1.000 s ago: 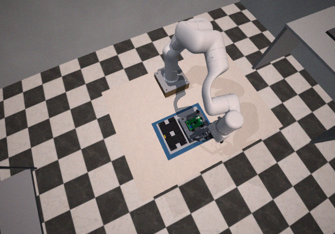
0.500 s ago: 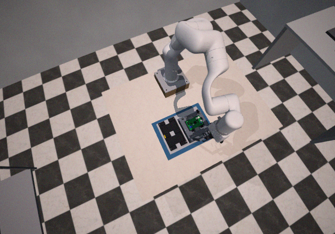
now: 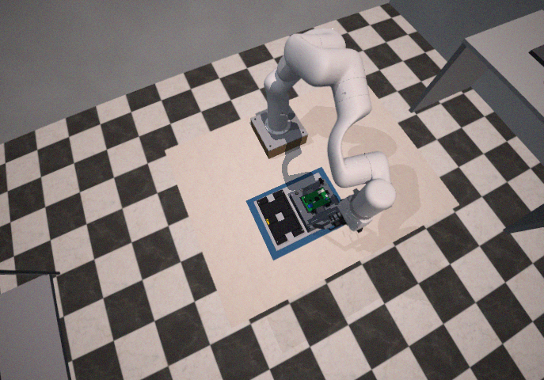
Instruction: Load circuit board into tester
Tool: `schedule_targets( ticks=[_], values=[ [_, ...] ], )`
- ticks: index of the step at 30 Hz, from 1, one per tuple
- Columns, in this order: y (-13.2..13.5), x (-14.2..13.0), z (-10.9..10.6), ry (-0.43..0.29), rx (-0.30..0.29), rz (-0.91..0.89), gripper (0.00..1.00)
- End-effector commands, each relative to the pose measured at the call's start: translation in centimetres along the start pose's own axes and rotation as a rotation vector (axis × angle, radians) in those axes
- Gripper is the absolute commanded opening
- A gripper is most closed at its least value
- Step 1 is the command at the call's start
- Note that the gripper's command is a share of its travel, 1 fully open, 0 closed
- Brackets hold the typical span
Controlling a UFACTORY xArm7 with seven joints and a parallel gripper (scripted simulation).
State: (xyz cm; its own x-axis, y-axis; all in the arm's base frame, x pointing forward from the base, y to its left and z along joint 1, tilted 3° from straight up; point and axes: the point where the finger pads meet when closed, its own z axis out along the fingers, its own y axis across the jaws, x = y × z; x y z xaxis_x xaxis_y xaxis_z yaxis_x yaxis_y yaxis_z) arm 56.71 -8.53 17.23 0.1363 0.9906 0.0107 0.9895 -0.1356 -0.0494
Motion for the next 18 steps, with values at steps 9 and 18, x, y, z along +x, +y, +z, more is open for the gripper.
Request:
schedule_targets(
  ticks=[9, 18],
  values=[
    [-0.1, -0.03, -0.28, 0.0, -0.005, 0.0, 0.0],
    [-0.4, -0.03, -0.35, 0.0, -0.005, 0.0, 0.0]
  ],
)
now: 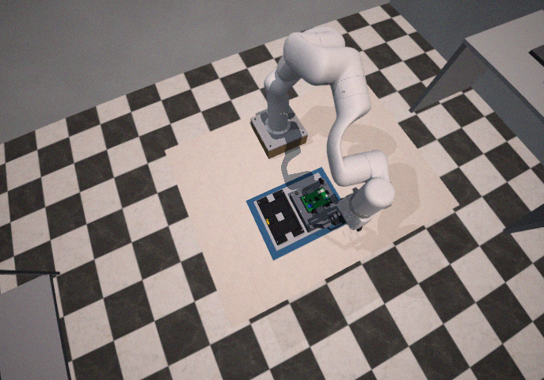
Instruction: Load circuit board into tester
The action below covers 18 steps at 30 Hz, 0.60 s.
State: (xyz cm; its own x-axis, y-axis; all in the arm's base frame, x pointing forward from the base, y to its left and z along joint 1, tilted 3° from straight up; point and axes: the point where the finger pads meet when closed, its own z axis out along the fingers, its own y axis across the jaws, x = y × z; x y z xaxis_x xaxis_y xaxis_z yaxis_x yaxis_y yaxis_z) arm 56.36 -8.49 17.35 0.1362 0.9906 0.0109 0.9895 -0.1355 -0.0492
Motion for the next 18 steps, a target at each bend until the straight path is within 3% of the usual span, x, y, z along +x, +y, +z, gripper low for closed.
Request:
schedule_targets(
  ticks=[1, 18],
  values=[
    [-0.08, -0.03, -0.26, 0.0, -0.005, 0.0, 0.0],
    [-0.9, -0.04, -0.43, 0.0, -0.005, 0.0, 0.0]
  ],
)
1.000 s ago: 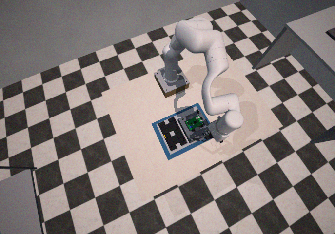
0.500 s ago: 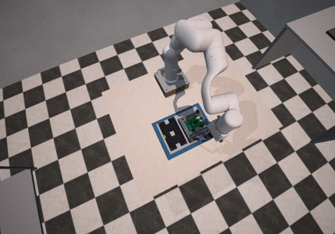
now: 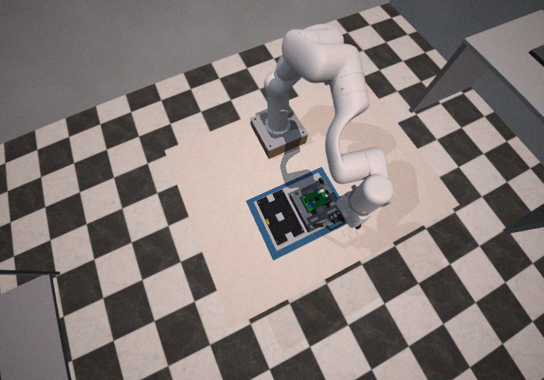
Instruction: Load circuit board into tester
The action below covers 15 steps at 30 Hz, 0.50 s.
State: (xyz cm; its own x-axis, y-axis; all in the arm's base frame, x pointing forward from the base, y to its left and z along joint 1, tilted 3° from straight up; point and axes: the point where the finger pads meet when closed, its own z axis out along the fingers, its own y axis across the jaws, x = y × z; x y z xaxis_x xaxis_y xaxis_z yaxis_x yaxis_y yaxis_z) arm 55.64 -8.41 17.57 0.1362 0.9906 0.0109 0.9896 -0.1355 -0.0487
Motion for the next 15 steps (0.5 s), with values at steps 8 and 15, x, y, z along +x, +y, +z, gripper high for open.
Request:
schedule_targets(
  ticks=[8, 15],
  values=[
    [-0.6, 0.0, -0.3, 0.0, -0.004, 0.0, 0.0],
    [-1.2, 0.0, -0.4, 0.0, -0.004, 0.0, 0.0]
  ],
)
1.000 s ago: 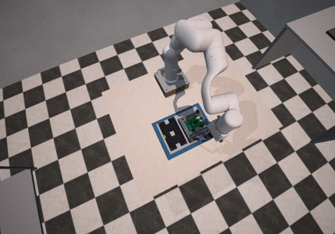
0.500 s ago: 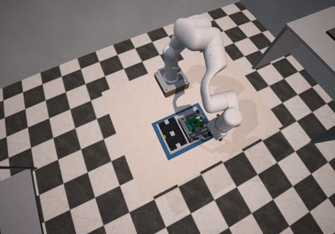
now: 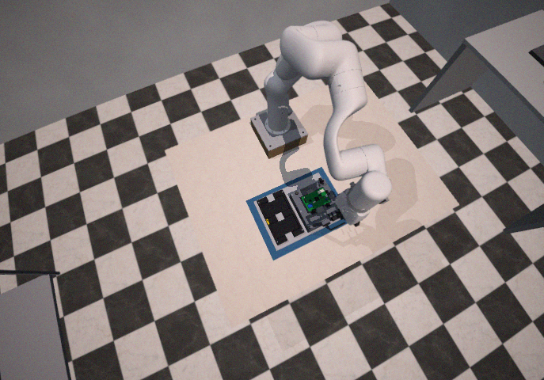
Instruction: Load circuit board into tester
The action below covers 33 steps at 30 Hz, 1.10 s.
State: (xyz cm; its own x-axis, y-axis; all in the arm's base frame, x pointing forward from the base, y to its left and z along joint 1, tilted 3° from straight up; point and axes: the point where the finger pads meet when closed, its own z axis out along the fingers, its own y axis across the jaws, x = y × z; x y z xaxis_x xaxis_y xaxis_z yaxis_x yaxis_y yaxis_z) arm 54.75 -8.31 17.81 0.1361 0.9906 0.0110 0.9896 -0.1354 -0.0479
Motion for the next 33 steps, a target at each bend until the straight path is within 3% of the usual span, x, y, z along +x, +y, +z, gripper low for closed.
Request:
schedule_targets(
  ticks=[1, 33],
  values=[
    [-0.4, 0.0, -0.2, 0.0, -0.003, 0.0, 0.0],
    [-3.7, -0.1, -0.3, 0.0, -0.003, 0.0, 0.0]
  ],
)
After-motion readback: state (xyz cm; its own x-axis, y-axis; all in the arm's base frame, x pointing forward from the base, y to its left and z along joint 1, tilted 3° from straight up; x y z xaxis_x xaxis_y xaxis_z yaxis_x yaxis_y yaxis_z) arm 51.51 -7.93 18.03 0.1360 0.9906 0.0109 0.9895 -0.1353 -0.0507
